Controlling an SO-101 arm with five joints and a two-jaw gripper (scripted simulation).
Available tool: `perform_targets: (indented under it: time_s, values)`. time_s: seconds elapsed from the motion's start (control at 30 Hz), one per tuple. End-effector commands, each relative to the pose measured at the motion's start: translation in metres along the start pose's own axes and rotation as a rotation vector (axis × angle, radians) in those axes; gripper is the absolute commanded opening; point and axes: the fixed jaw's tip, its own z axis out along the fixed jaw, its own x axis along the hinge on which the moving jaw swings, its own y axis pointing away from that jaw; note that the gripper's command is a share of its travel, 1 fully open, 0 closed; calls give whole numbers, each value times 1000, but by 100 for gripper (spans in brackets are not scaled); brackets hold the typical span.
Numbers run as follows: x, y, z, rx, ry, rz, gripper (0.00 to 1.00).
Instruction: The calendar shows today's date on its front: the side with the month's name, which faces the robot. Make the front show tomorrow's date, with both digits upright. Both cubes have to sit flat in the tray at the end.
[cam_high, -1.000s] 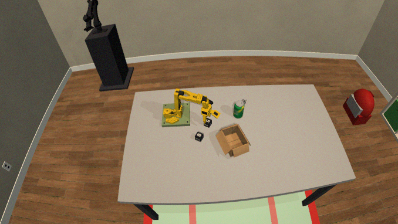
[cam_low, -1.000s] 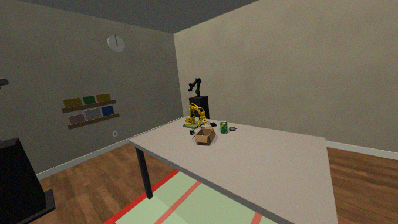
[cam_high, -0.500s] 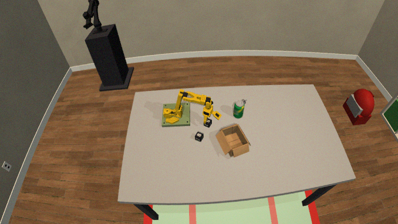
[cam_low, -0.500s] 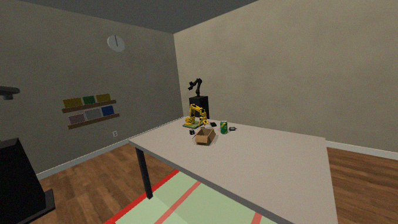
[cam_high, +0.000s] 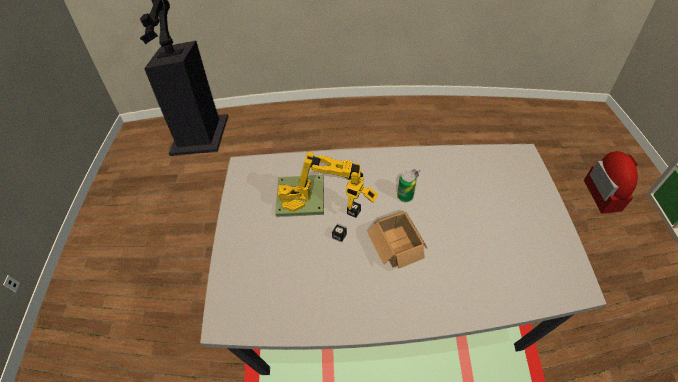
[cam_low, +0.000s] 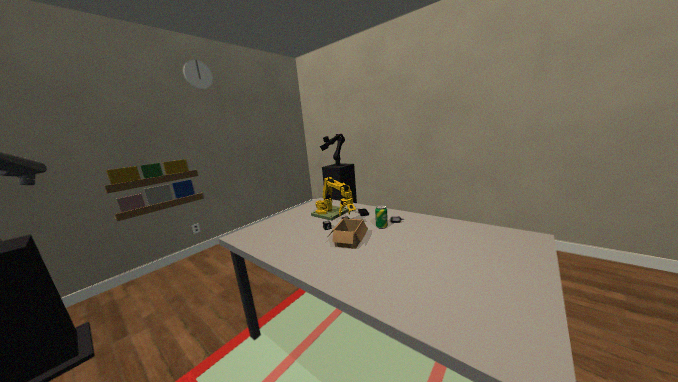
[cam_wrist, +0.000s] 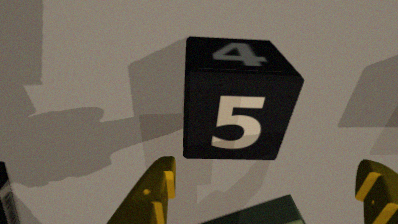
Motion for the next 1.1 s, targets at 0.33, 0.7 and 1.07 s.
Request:
perform_targets:
  time_s: [0.33, 0.7, 1.07]
  values:
    - [2, 2, 3, 4, 17, -18, 35]
    - [1, 2, 11, 4, 17, -18, 35]
    - [1, 2, 27, 4, 17, -18, 35]
